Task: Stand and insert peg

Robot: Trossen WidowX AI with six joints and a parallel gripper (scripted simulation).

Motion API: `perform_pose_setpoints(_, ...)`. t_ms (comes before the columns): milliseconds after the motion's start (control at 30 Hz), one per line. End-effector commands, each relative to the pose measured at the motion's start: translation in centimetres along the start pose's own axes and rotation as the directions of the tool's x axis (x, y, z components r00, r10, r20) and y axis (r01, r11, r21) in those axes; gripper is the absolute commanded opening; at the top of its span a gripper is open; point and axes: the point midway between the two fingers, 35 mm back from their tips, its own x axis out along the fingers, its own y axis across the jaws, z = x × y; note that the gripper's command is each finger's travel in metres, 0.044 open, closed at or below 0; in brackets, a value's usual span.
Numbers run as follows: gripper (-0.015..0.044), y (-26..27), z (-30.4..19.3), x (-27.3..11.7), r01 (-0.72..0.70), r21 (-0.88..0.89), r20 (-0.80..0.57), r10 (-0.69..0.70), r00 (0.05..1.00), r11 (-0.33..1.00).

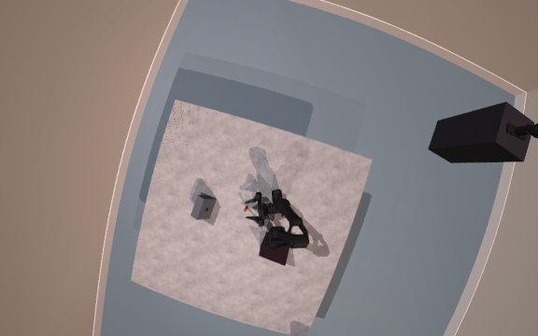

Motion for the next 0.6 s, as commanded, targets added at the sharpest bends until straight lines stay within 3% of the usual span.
perform_pose_setpoints(0,0.0440,0.0,0.0,0.0,0.000,0.000,0.000,0.000,1.000,1.000)
perform_pose_setpoints(233,0.0440,0.0,0.4,0.2,-0.022,-0.003,-0.005,0.022,1.000,1.000)
perform_pose_setpoints(400,0.0440,0.0,3.4,1.5,-0.131,-0.028,-0.050,0.130,0.990,0.991)
perform_pose_setpoints(567,0.0440,-0.2,7.1,1.9,-0.156,-0.049,-0.088,0.151,0.985,0.987)
